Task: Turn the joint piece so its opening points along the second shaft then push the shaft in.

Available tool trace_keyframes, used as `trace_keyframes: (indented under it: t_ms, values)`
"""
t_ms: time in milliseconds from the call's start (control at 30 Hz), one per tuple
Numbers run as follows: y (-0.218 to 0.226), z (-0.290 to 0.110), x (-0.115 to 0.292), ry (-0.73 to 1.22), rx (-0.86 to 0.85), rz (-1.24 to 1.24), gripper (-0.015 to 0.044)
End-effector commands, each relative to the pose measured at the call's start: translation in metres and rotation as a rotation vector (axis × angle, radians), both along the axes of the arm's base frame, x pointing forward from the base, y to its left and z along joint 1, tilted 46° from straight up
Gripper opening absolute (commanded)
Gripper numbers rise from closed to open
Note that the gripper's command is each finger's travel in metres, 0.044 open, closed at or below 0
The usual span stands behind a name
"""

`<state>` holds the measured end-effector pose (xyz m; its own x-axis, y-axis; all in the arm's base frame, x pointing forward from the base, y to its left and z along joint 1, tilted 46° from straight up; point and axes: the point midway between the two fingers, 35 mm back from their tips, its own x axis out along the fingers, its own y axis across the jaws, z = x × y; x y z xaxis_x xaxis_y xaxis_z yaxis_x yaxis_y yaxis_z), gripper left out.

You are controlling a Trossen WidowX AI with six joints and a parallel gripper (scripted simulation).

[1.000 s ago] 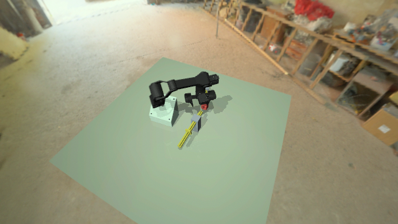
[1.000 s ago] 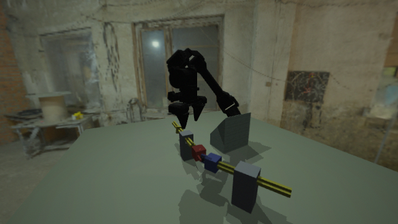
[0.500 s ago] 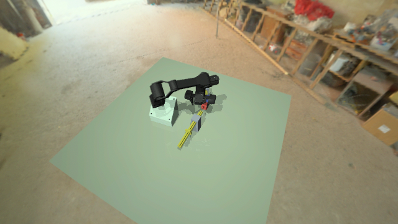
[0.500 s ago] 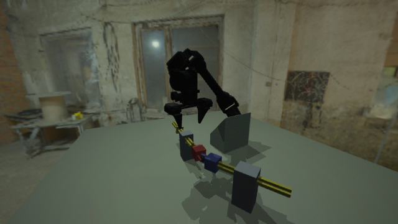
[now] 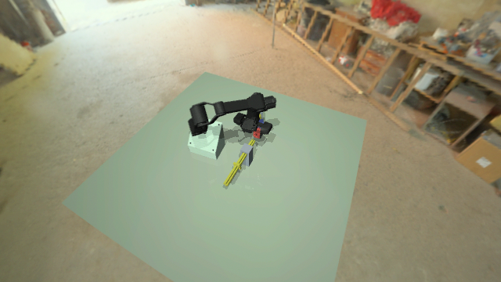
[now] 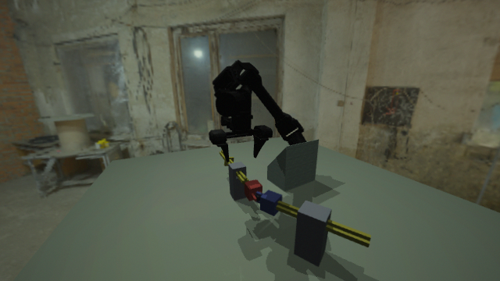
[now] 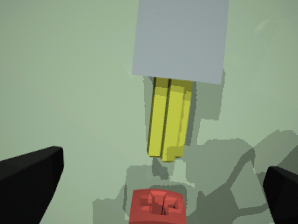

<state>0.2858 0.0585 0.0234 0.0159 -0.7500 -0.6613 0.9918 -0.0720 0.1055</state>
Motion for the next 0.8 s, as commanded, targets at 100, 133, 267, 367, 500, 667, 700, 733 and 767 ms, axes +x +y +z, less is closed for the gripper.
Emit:
trace_keyframes:
  t_ms: [100, 133, 267, 367, 500, 667, 700, 733, 767]
  values:
    - [-0.027, -0.027, 0.000, 0.008, -0.011, -0.001, 0.0440]
    - [-0.032, -0.031, 0.000, 0.008, -0.012, -0.001, 0.0440]
    - [-0.048, -0.046, -0.001, 0.008, -0.015, -0.002, 0.0440]
    - [-0.055, -0.051, -0.002, 0.008, -0.016, -0.002, 0.0440]
    - [-0.053, -0.053, -0.001, 0.008, -0.016, -0.002, 0.0440]
    - [-0.039, -0.066, 0.003, 0.009, -0.014, 0.001, 0.0440]
    - [-0.036, -0.069, 0.003, 0.009, -0.013, 0.002, 0.0440]
    - [-0.033, -0.072, 0.004, 0.009, -0.013, 0.002, 0.0440]
    - [-0.030, -0.075, 0.004, 0.008, -0.012, 0.001, 0.0440]
